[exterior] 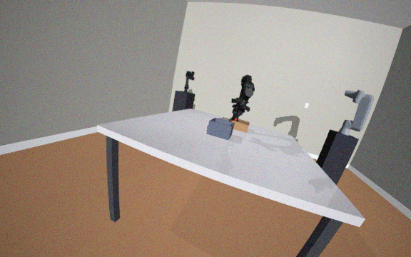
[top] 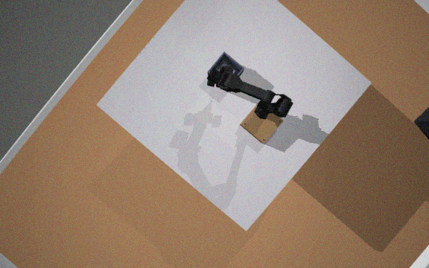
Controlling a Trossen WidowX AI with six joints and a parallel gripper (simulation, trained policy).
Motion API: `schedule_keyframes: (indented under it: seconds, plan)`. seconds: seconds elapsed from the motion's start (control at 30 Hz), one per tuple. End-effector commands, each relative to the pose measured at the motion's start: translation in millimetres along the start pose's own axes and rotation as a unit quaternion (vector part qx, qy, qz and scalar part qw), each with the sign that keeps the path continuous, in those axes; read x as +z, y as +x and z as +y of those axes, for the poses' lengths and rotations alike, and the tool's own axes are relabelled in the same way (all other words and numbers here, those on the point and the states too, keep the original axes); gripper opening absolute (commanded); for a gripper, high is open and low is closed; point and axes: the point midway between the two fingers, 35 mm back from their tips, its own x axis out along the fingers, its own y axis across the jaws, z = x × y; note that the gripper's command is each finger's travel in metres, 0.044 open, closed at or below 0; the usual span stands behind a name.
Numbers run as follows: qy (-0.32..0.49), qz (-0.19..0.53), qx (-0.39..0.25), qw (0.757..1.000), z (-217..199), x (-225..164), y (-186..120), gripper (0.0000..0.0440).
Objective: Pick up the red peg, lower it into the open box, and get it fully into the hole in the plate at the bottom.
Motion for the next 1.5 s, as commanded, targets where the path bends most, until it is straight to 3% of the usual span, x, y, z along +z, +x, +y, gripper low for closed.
schedule_keyframes:
  seconds: [0.0, 0.53, 1.0, 1.07, 1.2, 1.33, 1.47]
  plan:
    - [0.009, -0.007, -0.004, 1.0, 0, 19, 4, 0.0]
    - [0.051, -0.005, -0.015, 0.999, -5, 67, 32, 0.0006]
    - [0.057, 0.025, -0.039, 0.997, -11, 75, 70, 0.0019]
    - [0.053, 0.028, -0.044, 0.997, -12, 75, 76, 0.0049]
    - [0.042, 0.033, -0.053, 0.997, -14, 77, 85, 0.0149]
    - [0.037, 0.037, -0.064, 0.997, -15, 80, 90, 0.0166]
    - [0.034, 0.031, -0.058, 0.997, -8, 92, 92, 0.0257]
